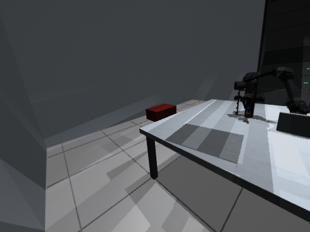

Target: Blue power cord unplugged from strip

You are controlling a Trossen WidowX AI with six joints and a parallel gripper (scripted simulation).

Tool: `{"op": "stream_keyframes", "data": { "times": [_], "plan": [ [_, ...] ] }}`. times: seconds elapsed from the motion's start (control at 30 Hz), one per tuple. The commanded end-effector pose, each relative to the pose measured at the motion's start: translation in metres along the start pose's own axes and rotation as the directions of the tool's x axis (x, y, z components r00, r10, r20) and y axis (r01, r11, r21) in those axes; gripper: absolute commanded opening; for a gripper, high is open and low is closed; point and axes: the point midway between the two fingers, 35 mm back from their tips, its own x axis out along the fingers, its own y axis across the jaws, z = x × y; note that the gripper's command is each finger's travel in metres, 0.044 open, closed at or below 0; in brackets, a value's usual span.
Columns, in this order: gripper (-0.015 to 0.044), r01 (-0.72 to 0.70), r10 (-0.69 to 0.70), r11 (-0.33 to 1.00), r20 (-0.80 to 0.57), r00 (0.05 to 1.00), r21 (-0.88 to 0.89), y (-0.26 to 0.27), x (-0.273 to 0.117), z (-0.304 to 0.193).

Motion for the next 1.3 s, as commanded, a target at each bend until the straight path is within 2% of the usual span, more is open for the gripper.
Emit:
{"op": "stream_keyframes", "data": {
  "times": [0.0,0.4,0.97,1.1,1.27],
  "plan": [
    [0.0160,0.003,-0.003,1.000,-0.003,1.000,-0.004,0.000,-0.001,-0.009],
    [0.0160,0.003,-0.003,1.000,-0.005,1.000,-0.004,0.001,0.000,-0.028],
    [0.0160,0.003,-0.003,1.000,-0.005,1.000,-0.003,0.001,0.012,-0.028],
    [0.0055,0.002,-0.002,1.000,-0.001,1.000,0.003,0.000,0.009,-0.027],
    [0.0022,0.002,-0.002,1.000,-0.001,1.000,0.003,0.000,0.009,-0.027]
  ]
}}
